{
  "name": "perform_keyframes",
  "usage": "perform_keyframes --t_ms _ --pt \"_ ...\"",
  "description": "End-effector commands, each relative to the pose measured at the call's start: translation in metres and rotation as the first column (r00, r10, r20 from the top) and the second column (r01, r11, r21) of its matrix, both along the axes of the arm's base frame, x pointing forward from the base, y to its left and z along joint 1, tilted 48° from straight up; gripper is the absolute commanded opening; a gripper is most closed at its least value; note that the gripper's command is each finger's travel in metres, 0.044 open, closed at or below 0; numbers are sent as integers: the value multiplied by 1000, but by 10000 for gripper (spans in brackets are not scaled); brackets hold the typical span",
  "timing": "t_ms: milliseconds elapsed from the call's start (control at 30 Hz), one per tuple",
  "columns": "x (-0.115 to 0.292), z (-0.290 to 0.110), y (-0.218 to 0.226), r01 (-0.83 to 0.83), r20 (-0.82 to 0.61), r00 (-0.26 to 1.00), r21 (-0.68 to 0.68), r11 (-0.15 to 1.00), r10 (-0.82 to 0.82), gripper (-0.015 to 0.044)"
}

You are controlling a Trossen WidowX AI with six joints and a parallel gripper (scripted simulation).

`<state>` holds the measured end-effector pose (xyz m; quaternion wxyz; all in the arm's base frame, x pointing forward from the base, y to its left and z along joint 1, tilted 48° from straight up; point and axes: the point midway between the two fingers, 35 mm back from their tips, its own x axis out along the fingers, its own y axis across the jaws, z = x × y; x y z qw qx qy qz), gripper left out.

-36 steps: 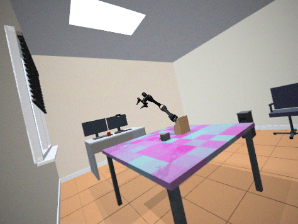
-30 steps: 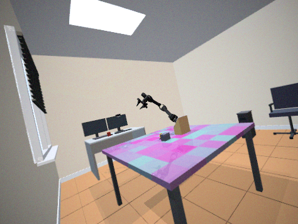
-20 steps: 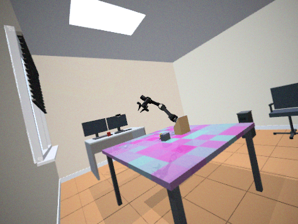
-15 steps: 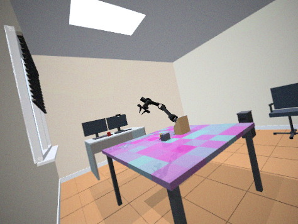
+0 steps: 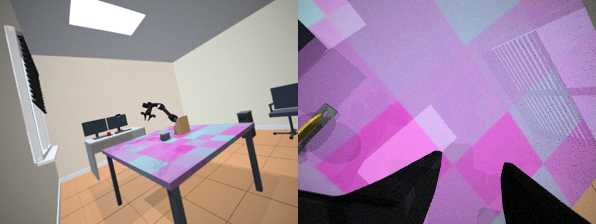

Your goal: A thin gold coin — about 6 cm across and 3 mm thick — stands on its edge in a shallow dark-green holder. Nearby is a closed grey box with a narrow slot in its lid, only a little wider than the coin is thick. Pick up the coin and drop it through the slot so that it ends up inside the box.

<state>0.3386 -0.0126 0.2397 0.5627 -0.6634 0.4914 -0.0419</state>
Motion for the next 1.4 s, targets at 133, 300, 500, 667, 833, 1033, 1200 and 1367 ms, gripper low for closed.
perform_keyframes --t_ms 133,300,500,667,833,1033,1200,1367 --pt "-46 -96 -23 397 9 912 231 888 -410 161" --pt "-73 -126 -31 561 17 807 287 776 -590 161" --pt "-92 -139 -37 645 26 729 307 700 -684 161" --pt "-92 -139 -37 645 26 729 307 700 -684 161" --pt "-94 -139 -38 645 26 729 306 700 -684 161" --pt "-96 -162 -64 645 28 729 306 701 -684 161" --pt "-96 -165 -68 645 28 729 306 701 -684 161" --pt "-96 -172 -75 645 28 729 305 701 -684 161"
